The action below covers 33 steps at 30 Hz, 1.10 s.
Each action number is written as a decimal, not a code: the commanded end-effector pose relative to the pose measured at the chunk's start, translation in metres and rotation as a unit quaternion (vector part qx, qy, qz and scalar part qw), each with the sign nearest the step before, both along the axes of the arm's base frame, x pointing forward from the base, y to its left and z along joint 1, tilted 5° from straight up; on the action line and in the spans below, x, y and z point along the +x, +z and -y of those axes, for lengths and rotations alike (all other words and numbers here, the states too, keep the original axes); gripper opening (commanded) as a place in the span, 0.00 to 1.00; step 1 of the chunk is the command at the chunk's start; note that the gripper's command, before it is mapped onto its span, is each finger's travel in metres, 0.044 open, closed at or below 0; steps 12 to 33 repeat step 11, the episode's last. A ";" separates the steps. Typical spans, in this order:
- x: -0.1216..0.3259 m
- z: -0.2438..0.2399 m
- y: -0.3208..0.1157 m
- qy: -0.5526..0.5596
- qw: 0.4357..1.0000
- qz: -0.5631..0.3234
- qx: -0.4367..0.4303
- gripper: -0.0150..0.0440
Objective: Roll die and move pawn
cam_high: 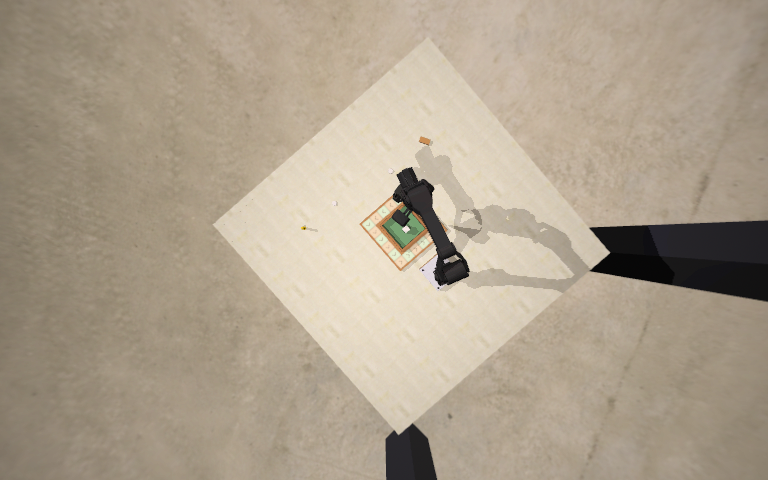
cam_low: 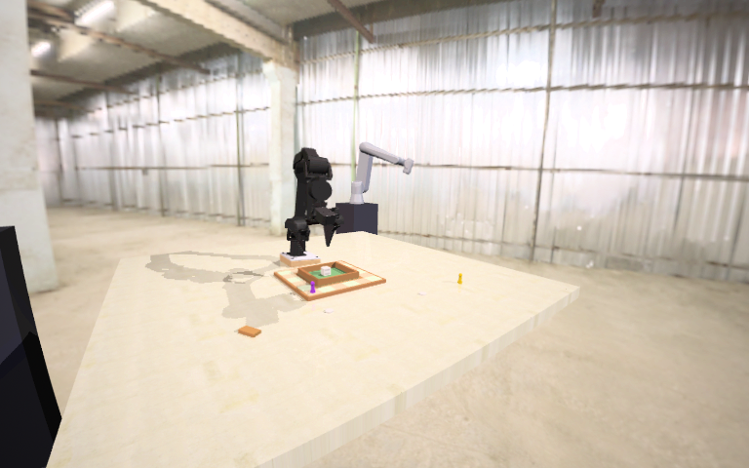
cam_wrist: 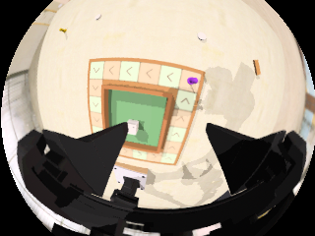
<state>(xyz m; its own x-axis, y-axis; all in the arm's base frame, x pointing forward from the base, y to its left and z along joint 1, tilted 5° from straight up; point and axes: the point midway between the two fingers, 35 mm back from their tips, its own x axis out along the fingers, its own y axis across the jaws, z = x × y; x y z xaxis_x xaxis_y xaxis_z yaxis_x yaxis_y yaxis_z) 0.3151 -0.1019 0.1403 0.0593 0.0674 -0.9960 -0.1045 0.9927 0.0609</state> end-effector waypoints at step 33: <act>-0.043 -0.025 0.020 -0.025 1.000 0.002 0.001 1.00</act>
